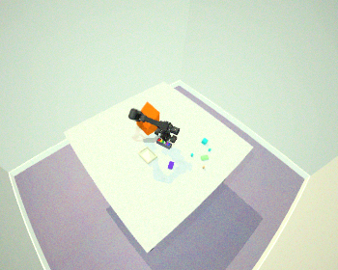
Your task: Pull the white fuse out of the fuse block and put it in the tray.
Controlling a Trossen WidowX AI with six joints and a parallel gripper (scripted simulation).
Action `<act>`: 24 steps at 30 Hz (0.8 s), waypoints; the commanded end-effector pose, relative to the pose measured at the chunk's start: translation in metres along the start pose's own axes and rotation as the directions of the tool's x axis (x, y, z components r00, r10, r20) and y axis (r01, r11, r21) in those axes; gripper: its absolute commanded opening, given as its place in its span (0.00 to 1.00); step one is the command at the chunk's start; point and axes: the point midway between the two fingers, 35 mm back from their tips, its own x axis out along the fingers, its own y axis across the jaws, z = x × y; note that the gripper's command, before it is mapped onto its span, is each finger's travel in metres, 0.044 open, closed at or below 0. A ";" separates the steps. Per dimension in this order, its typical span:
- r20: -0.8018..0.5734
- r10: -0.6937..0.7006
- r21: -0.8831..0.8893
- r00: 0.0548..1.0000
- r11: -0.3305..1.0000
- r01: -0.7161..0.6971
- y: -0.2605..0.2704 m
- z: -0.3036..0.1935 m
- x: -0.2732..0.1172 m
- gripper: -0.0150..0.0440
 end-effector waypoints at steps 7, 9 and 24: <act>0.003 -0.001 0.002 1.000 1.000 0.001 0.000 0.001 -0.006 0.25; 0.003 -0.001 0.002 1.000 1.000 0.001 0.000 0.001 -0.007 0.25; 0.002 -0.001 0.001 1.000 1.000 0.001 0.000 0.001 -0.014 0.25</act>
